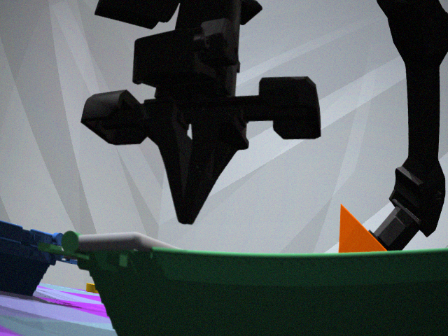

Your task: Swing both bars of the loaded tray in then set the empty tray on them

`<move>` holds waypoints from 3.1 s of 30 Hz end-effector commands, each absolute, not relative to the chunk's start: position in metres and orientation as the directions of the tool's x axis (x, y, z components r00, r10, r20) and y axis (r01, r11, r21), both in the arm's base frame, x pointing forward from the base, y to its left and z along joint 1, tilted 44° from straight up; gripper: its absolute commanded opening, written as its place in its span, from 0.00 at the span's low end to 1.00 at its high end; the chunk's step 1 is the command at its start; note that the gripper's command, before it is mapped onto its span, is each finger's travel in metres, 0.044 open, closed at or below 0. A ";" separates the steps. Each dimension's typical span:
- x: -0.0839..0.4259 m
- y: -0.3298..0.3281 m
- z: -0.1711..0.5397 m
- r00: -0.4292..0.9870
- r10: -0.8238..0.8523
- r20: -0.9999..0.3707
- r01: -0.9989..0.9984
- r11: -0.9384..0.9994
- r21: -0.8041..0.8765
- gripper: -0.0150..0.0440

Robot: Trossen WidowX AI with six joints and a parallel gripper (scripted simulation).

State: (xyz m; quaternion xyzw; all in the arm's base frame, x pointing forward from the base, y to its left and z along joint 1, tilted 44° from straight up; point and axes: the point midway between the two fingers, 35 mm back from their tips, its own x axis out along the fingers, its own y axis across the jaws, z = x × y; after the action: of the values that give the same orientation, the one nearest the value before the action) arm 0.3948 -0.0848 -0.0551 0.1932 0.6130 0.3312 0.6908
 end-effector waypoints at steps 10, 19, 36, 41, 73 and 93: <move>0.395 -0.085 -0.055 0.029 0.694 -0.719 -0.221 0.706 0.673 0.30; 0.397 -0.098 -0.043 0.029 0.693 -0.720 -0.220 0.707 0.672 0.70; 0.395 -0.017 0.083 0.007 0.628 -0.778 -0.741 0.526 0.418 1.00; 0.365 0.048 0.132 0.012 0.604 -0.797 -0.941 0.277 0.195 1.00; 0.107 0.179 0.207 0.019 0.717 -0.697 -0.173 -0.684 -0.708 1.00; 0.113 0.219 0.167 0.014 0.708 -0.706 -0.170 -0.694 -0.699 1.00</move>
State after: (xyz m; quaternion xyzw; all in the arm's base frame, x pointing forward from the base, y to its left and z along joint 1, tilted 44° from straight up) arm 0.1129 0.2117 0.1778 -0.6329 -0.2189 0.6657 0.3292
